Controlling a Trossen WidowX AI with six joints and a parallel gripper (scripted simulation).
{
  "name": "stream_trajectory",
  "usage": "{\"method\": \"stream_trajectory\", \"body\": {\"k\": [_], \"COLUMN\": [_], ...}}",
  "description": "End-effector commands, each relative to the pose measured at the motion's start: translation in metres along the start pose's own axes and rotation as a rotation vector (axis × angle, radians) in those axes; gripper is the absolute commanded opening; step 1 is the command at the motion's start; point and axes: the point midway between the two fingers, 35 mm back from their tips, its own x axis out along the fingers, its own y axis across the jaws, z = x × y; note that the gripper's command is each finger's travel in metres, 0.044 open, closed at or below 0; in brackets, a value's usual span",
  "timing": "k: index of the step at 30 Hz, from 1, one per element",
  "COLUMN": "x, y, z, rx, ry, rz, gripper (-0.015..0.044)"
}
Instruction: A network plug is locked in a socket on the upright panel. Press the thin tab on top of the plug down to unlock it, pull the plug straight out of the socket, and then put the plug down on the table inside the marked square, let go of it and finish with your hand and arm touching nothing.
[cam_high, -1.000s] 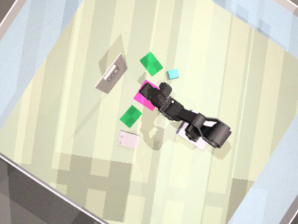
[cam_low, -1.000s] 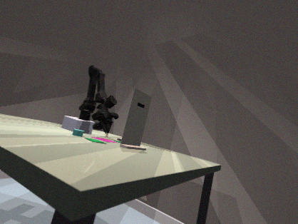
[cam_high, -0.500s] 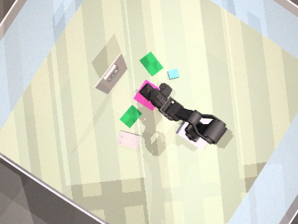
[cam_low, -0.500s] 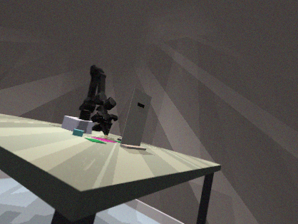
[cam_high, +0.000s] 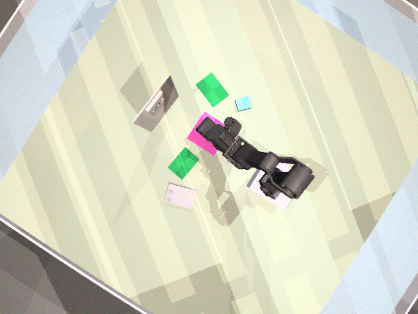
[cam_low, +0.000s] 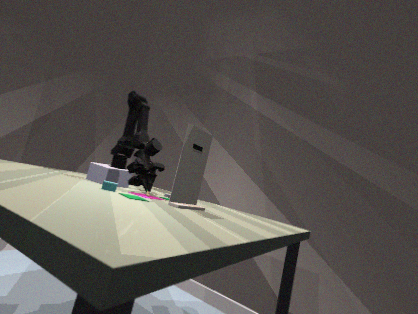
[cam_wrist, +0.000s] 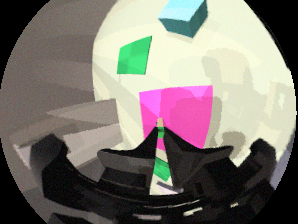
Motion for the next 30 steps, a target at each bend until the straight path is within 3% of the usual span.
{"method": "stream_trajectory", "body": {"k": [1,8,14,30], "x": [0.0015,0.0006,0.0006,-0.0057], "y": [-0.0012,-0.0004,-0.0004,0.0004], "z": [-0.0001,0.0001,0.0001,-0.0001], "rx": [-0.006,0.0,0.0,-0.001], "ry": [0.003,0.0,0.0,0.001], "rz": [0.0,0.0,0.0,0.0], "gripper": [0.0,0.0,0.0156,0.0156]}}
